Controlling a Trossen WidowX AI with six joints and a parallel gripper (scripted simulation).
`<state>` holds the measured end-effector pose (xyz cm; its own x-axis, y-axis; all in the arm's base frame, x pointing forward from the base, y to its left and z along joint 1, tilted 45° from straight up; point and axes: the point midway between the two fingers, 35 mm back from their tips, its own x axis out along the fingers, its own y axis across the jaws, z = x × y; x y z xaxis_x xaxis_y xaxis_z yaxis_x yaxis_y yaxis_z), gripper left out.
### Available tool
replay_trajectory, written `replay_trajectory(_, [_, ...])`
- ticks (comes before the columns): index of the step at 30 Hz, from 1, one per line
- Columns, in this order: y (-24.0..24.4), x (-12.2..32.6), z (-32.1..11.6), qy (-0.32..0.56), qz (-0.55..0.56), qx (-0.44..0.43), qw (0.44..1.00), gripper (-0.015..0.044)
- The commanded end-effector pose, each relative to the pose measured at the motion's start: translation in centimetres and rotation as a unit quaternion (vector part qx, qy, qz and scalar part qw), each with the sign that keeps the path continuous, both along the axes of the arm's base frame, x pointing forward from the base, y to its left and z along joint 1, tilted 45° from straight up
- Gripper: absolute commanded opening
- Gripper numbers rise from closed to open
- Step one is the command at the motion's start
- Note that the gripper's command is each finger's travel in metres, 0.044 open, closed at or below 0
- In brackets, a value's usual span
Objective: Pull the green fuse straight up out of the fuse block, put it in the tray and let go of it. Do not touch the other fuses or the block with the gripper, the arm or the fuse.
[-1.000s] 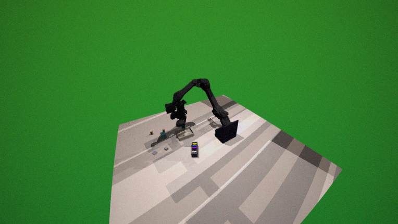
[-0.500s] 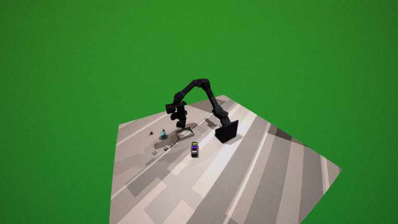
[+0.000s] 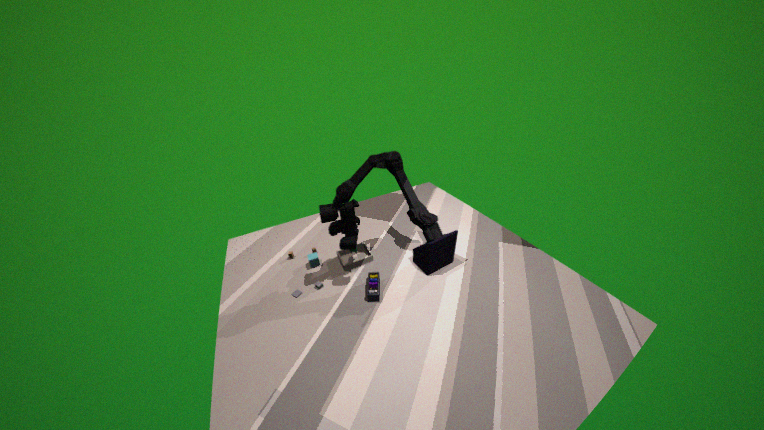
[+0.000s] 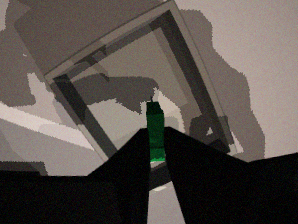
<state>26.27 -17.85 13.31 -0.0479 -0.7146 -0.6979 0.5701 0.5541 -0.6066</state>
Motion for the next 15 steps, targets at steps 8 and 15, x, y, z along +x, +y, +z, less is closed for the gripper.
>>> replay_trajectory(8, [-0.12, -0.04, -0.12, 0.0, 0.0, 0.0, 1.0, 0.0157])
replay_trajectory(15, [0.11, -0.02, 0.07, 0.001, 0.0, 0.0, 1.0, 0.033])
